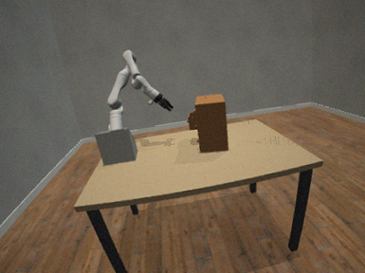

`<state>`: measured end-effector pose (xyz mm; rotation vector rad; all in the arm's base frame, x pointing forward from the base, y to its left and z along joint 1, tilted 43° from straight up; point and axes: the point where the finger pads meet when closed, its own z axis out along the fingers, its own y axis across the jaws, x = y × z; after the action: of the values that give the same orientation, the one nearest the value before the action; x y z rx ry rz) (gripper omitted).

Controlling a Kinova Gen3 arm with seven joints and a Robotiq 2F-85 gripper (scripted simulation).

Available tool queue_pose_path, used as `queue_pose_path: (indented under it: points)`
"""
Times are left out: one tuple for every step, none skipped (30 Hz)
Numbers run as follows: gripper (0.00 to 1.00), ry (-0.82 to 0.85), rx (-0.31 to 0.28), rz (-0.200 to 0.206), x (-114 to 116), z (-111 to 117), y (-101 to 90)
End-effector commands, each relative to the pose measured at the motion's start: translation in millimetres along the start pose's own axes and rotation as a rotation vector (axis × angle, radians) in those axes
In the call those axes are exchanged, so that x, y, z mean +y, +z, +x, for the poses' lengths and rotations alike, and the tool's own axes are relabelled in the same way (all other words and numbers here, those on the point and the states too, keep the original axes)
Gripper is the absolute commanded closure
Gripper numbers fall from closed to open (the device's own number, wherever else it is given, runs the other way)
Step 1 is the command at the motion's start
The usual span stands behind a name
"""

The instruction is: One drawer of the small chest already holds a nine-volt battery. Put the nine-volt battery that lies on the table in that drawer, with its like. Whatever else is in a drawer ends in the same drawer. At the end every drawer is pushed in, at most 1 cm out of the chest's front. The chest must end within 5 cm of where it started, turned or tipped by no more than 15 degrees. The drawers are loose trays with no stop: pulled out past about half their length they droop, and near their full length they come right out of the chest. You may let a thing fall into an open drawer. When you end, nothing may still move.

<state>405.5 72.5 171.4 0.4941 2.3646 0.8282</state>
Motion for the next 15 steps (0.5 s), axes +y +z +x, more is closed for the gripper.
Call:
queue_pose_path:
  points:
    - [0.0,0.0,-0.001,0.0,-0.1,-0.8,-0.2]
    - [0.0,0.0,-0.001,0.0,0.0,-0.8,-0.2]
    - [0.0,0.0,0.0,0.0,0.0,-0.8,-0.3]
    - [0.0,0.0,0.0,0.0,0.0,-0.9,-0.3]
    - [0.0,0.0,0.001,-0.001,0.1,-0.9,-0.3]
    - [0.0,0.0,0.002,-0.001,0.1,-0.9,-0.3]
    - [0.0,0.001,0.003,-0.001,0.1,-0.9,-0.3]
    - [0.0,0.001,0.004,-0.001,0.2,-0.9,-0.3]
    - [0.0,0.001,0.005,-0.001,0.2,-0.9,-0.3]
    - [0.0,0.001,0.005,-0.001,0.2,-0.9,-0.3]
    - [0.0,0.001,0.005,-0.001,0.2,-0.9,-0.3]
    - [0.0,0.001,0.006,-0.001,0.3,-0.9,-0.4]
    - [0.0,0.001,0.007,-0.001,0.3,-0.9,-0.4]
    - [0.0,0.001,0.008,-0.002,0.3,-1.0,-0.4]
    - [0.0,0.001,0.01,-0.002,0.4,-1.0,-0.5]
